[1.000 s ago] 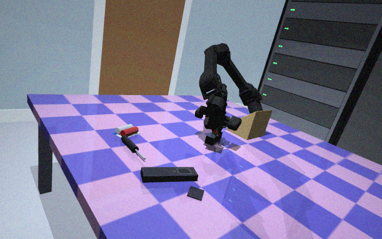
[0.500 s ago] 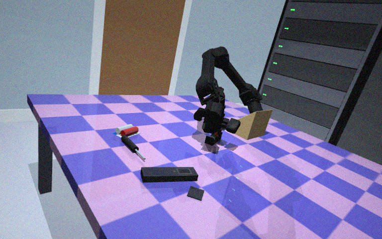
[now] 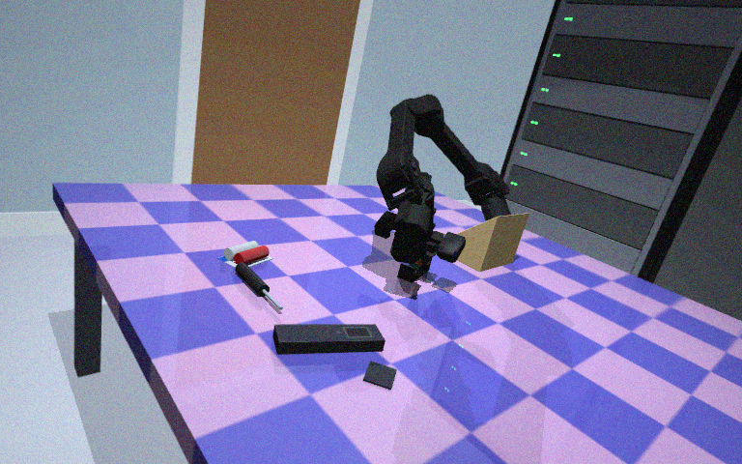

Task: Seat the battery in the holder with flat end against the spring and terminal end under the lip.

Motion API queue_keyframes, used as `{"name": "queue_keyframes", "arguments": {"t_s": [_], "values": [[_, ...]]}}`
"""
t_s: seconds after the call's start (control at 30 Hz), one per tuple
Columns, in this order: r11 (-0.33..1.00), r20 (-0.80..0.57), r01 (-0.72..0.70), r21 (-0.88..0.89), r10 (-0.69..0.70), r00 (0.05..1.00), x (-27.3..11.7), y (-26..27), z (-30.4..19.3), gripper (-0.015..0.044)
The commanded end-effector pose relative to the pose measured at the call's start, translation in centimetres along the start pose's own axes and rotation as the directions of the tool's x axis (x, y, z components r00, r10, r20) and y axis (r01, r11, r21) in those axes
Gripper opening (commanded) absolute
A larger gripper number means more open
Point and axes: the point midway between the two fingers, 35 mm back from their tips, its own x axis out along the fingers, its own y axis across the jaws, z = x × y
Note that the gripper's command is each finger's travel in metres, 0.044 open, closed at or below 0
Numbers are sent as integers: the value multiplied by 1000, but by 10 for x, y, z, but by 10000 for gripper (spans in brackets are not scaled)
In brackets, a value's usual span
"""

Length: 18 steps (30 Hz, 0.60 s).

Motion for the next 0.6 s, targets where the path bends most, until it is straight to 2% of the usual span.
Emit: {"name": "queue_keyframes", "arguments": {"t_s": [0.0,0.57], "values": [[1000,1,-5,9,5,1000,-2,0,3,79],[1000,-2,-11,8,11,1000,-6,0,12,79]]}}
